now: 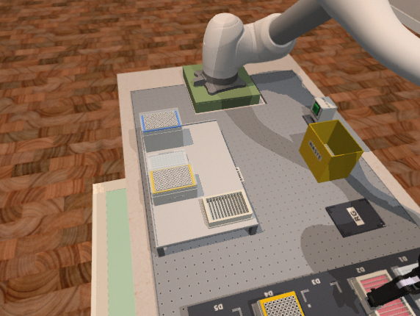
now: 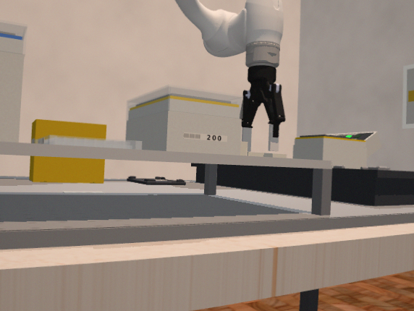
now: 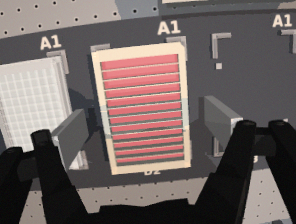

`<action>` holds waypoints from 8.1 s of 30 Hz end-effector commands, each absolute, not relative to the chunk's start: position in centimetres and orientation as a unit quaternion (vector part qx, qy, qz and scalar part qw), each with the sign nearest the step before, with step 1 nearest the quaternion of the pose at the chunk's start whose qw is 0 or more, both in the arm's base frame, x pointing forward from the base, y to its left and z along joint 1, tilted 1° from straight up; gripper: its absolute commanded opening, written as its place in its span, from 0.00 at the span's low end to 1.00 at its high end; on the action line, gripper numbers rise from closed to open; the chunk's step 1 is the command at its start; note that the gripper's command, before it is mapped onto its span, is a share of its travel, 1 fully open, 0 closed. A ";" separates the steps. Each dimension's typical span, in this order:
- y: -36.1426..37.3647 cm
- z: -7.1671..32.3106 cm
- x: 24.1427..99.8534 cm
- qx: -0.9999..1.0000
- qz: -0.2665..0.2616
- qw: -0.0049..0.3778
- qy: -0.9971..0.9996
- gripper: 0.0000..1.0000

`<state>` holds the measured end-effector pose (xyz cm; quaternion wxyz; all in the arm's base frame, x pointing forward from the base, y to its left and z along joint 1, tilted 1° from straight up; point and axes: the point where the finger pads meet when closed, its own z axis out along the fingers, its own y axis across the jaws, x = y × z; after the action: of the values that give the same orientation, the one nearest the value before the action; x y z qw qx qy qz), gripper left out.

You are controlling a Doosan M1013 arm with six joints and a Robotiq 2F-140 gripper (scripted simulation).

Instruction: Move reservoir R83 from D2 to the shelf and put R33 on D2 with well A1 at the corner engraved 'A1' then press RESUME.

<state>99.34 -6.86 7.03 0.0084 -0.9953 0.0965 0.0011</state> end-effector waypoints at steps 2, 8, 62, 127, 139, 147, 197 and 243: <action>-6.9 7.7 99.3 -0.995 0.001 0.009 0.097 0.77; -6.9 8.7 99.3 -0.995 0.001 0.009 0.097 0.77; -7.0 16.6 99.3 -0.995 0.001 0.009 0.097 0.77; -7.2 26.2 99.3 -0.995 0.001 0.009 0.097 0.77; -6.6 26.8 95.9 -1.000 0.000 0.009 0.027 0.00; -5.9 26.9 92.5 -0.999 0.000 0.009 -0.043 0.00; -4.2 27.1 83.0 -0.883 -0.004 0.008 -0.469 0.00; 6.1 27.3 84.9 -0.782 -0.005 0.007 -0.623 0.00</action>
<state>84.67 4.99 27.20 0.0068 -0.7819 -0.6233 -0.0051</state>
